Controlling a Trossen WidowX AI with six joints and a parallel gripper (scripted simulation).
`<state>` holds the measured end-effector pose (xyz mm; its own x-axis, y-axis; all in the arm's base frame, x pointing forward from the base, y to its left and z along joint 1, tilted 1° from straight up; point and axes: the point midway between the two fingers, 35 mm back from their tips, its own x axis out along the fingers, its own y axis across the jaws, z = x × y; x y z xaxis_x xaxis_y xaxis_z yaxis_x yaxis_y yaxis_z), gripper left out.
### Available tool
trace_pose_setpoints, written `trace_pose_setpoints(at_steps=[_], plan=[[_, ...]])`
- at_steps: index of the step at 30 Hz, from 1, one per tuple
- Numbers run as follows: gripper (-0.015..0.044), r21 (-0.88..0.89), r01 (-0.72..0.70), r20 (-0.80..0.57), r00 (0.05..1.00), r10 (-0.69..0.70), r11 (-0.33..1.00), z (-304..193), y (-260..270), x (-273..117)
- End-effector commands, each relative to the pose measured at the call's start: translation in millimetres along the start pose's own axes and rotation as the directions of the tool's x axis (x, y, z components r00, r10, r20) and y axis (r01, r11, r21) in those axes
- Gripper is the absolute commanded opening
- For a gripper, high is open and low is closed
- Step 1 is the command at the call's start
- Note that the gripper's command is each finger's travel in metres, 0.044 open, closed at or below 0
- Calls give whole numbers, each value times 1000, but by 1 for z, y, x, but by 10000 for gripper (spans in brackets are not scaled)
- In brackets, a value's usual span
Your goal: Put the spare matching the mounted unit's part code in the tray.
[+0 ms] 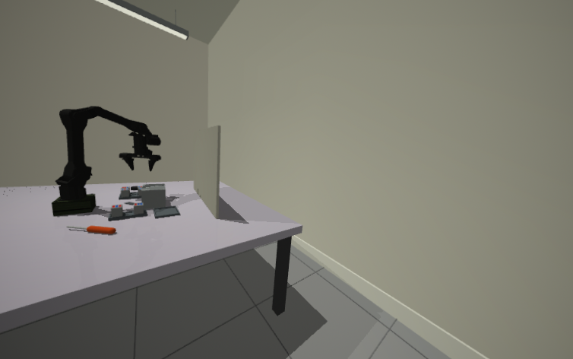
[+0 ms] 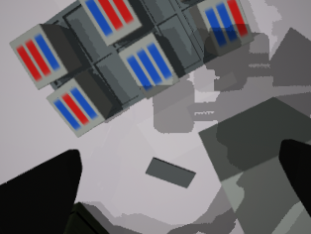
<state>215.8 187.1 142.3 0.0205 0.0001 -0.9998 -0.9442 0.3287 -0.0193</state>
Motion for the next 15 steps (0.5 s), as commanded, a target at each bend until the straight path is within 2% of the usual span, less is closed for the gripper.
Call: trace_pose_setpoints(at_steps=[1, 4, 14, 15], plan=[[440, -384, -14, -8, 1000, 12, 923, -13, 66, 22], [440, -506, -16, -9, 1000, 14, 862, -20, 86, 31], [440, -506, -16, -9, 1000, 14, 862, -20, 86, 31], [414, -506, -16, -9, 1000, 14, 862, -20, 86, 33]])
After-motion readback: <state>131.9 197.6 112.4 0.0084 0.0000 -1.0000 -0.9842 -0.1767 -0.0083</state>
